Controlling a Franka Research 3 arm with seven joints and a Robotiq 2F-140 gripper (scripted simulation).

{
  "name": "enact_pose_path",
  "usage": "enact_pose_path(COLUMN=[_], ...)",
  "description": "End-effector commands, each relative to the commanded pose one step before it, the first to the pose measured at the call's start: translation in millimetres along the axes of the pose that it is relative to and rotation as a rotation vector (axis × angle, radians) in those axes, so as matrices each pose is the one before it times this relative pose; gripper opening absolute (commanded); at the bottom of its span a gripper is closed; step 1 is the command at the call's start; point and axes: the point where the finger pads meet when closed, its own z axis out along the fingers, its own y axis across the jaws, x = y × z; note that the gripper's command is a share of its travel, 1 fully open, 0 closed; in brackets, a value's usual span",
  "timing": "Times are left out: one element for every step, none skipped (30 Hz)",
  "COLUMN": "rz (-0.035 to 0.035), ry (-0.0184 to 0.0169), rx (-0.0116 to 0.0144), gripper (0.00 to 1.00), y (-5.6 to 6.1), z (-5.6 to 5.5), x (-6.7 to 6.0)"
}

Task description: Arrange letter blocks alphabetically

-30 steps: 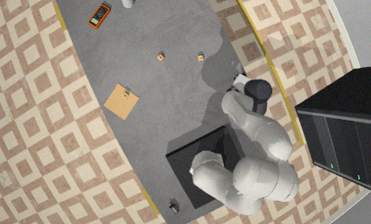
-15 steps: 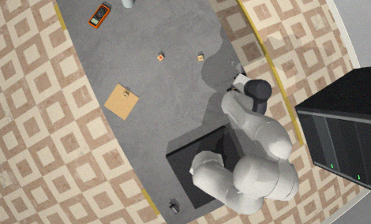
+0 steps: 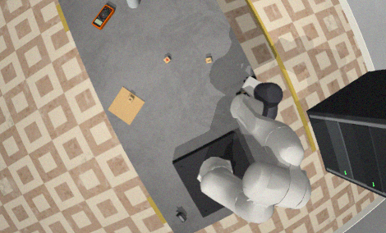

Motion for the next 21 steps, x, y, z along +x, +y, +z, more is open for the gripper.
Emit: enact_pose_path(rz=[0.004,0.0,0.0,0.0,0.0,0.0,0.0,0.0,0.0,0.0,0.0,0.0,0.0,0.0,0.0,0.0,0.0,0.0,0.0,0.0,0.0], ry=[0.00014,0.0,0.0,0.0,0.0,0.0,0.0,0.0,0.0,0.0,0.0,0.0,0.0,0.0,0.0,0.0,0.0,0.0,0.0,0.0,0.0], rx=[-0.00092,0.0,0.0,0.0,0.0,0.0,0.0,0.0,0.0,0.0,0.0,0.0,0.0,0.0,0.0,0.0,0.0,0.0,0.0,0.0,0.0], gripper=[0.43,0.43,0.43,0.43,0.43,0.43,0.43,0.43,0.43,0.43,0.32,0.32,0.32,0.32,0.32,0.32,0.32,0.32,0.32,0.32,0.32], y=[0.27,0.0,0.0,0.0,0.0,0.0,0.0,0.0,0.0,0.0,0.0,0.0,0.0,0.0,0.0,0.0,0.0,0.0,0.0,0.0,0.0], z=[0.79,0.0,0.0,0.0,0.0,0.0,0.0,0.0,0.0,0.0,0.0,0.0,0.0,0.0,0.0,0.0,0.0,0.0,0.0,0.0,0.0], x=[0.15,0.0,0.0,0.0,0.0,0.0,0.0,0.0,0.0,0.0,0.0,0.0,0.0,0.0,0.0,0.0,0.0,0.0,0.0,0.0,0.0])
